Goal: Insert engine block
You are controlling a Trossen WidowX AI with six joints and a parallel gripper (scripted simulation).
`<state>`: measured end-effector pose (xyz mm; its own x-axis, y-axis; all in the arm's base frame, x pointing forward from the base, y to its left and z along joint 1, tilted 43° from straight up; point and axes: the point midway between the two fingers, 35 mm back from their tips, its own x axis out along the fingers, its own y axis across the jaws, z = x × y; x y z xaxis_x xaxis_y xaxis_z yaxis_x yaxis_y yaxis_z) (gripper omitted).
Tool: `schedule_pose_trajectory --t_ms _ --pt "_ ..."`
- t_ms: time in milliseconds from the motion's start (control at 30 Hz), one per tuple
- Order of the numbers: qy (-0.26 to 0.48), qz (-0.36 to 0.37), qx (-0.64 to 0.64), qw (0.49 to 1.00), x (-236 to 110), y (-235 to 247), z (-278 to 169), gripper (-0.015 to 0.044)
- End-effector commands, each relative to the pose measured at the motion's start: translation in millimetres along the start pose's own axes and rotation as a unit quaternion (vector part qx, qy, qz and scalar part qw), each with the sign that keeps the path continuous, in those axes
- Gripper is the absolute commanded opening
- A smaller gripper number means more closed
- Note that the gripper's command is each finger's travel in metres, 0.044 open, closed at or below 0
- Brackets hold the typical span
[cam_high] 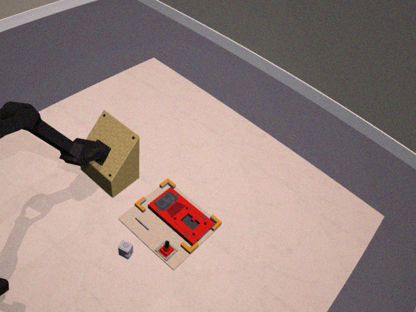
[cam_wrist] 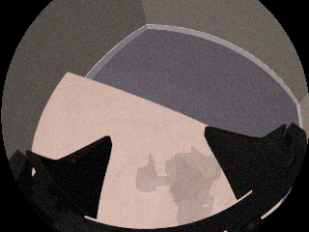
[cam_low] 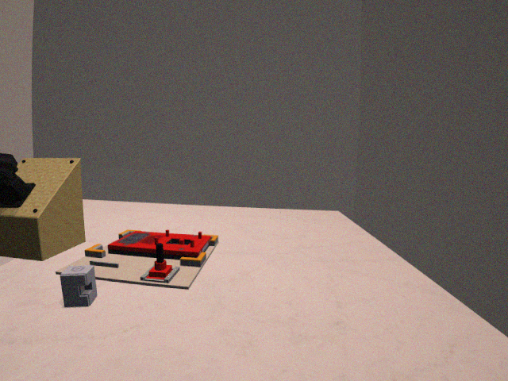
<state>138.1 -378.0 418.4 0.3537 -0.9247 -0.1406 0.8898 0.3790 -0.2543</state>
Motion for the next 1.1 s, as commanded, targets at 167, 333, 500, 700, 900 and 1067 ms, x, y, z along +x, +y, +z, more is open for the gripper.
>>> schedule_pose_trajectory --t_ms 167,333,500,700,900,1067 --pt "0.051 0.062 -0.053 0.995 9 49 -28 0.044" --pt "0.073 0.084 -0.09 0.99 11 70 -41 0.044" --pt "0.098 0.106 -0.14 0.98 12 92 -56 0.044" --pt "0.124 0.134 -0.205 0.962 10 118 -74 0.044" --pt "0.148 0.163 -0.271 0.937 6 144 -93 0.044" --pt "0.165 0.188 -0.328 0.911 0 164 -108 0.044"
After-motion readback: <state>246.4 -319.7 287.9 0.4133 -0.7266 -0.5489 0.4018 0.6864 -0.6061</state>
